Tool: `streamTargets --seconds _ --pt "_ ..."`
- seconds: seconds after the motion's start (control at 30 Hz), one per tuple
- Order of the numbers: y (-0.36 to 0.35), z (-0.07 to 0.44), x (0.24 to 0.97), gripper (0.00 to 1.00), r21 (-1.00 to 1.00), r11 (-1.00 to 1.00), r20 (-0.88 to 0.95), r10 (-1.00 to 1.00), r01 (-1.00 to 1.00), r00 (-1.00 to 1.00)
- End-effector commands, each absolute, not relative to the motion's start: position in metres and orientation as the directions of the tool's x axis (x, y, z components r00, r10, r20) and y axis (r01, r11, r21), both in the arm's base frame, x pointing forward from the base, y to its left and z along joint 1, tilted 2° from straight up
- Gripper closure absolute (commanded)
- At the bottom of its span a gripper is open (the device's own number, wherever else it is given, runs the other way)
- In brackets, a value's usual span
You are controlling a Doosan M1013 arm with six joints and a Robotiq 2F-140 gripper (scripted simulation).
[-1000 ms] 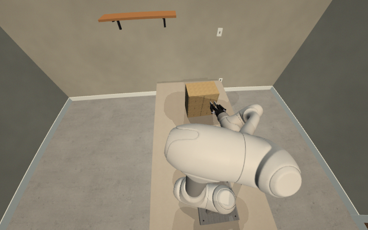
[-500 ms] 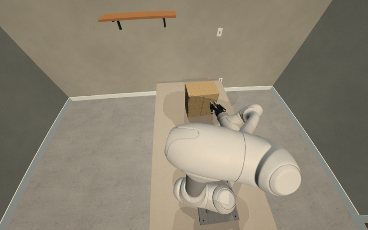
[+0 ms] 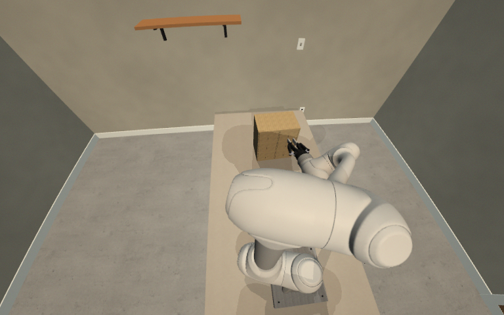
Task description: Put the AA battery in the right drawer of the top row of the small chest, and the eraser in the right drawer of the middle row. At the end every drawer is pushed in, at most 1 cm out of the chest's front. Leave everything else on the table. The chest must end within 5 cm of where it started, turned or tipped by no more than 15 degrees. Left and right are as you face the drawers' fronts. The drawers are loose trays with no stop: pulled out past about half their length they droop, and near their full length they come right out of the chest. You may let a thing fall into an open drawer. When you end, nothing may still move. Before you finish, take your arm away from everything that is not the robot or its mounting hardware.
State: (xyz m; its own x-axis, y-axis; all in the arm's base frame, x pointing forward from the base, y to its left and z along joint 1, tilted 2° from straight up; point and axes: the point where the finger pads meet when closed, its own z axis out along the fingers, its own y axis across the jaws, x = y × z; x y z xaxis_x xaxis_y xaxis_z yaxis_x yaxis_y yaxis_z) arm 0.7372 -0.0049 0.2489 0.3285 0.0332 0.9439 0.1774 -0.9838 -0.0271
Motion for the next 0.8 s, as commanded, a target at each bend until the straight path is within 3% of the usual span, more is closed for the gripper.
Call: streamTargets --seconds 0.0,0.77 --pt "-0.005 0.249 0.738 0.80 -0.027 -0.984 0.944 0.033 0.177 0.328" --pt "0.001 0.249 0.768 0.80 -0.027 -0.984 0.944 0.033 0.177 0.328"
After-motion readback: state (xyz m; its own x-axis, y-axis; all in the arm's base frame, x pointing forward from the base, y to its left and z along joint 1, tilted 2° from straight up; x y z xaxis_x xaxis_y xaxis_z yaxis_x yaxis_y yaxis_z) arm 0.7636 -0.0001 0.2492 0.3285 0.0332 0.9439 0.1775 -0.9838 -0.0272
